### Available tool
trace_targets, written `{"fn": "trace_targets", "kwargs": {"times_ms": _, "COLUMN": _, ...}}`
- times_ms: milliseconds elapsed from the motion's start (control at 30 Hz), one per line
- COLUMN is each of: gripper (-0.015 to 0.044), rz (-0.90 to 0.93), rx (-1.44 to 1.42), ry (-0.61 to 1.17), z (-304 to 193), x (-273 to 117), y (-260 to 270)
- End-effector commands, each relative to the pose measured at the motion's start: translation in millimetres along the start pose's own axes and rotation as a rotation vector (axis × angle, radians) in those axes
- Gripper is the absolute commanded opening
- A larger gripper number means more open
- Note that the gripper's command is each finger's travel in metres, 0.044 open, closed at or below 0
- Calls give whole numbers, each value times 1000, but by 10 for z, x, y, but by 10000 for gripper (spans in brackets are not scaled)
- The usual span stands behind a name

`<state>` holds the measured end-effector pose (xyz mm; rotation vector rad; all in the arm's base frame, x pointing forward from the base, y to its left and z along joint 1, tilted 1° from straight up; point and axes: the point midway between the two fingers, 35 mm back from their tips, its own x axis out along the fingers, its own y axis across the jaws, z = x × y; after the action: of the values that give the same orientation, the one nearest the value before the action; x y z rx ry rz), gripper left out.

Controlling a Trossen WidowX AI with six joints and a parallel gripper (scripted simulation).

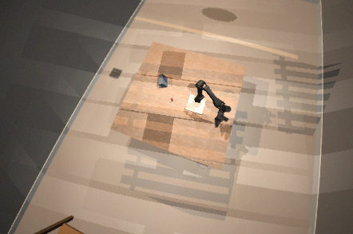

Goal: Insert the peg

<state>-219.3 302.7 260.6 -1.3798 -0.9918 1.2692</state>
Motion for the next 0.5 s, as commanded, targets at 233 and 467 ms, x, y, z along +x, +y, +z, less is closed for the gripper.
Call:
{"fn": "trace_targets", "kwargs": {"times_ms": 233, "gripper": 440, "rz": 45, "rx": -38, "ry": -20, "z": -88, "x": 87, "y": 74}}
{"fn": "trace_targets", "kwargs": {"times_ms": 467, "gripper": 440, "rz": 82, "rx": -16, "ry": 40, "z": -290, "x": 297, "y": 93}}
